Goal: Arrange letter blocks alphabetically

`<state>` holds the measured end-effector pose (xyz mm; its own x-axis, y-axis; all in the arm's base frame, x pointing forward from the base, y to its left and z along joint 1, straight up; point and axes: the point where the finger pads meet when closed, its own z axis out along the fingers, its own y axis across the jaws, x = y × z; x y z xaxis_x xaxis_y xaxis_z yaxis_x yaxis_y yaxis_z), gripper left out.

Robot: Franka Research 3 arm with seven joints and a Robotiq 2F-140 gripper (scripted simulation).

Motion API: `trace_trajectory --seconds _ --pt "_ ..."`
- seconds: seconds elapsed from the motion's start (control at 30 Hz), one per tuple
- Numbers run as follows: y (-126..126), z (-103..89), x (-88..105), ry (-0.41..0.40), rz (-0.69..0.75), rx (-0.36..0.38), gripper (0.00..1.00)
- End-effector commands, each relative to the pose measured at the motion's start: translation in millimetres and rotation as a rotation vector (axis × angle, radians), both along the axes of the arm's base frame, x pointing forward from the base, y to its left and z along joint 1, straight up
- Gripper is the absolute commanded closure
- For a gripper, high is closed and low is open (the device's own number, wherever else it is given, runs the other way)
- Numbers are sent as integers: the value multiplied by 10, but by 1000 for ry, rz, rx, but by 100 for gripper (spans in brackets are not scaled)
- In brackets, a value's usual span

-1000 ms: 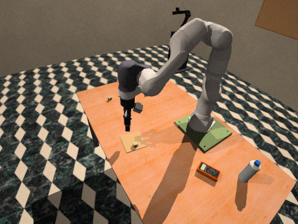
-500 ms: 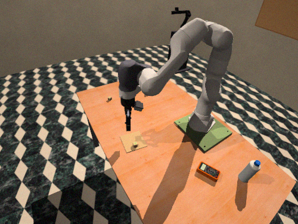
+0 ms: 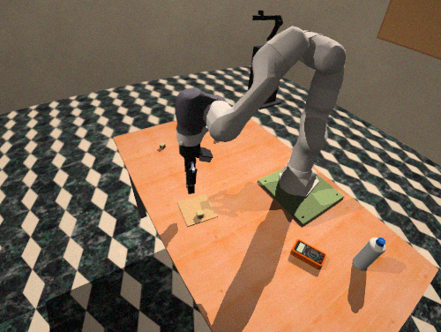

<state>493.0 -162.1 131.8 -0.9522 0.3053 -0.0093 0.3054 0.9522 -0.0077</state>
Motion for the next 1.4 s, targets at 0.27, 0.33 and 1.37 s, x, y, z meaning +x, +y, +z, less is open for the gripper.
trace_trajectory --seconds 0.27,0.33,1.37 --pt "-6 8 -22 -6 240 8 78" --pt "-7 8 -26 -6 267 7 78" --pt "-36 6 -87 -4 662 3 78"
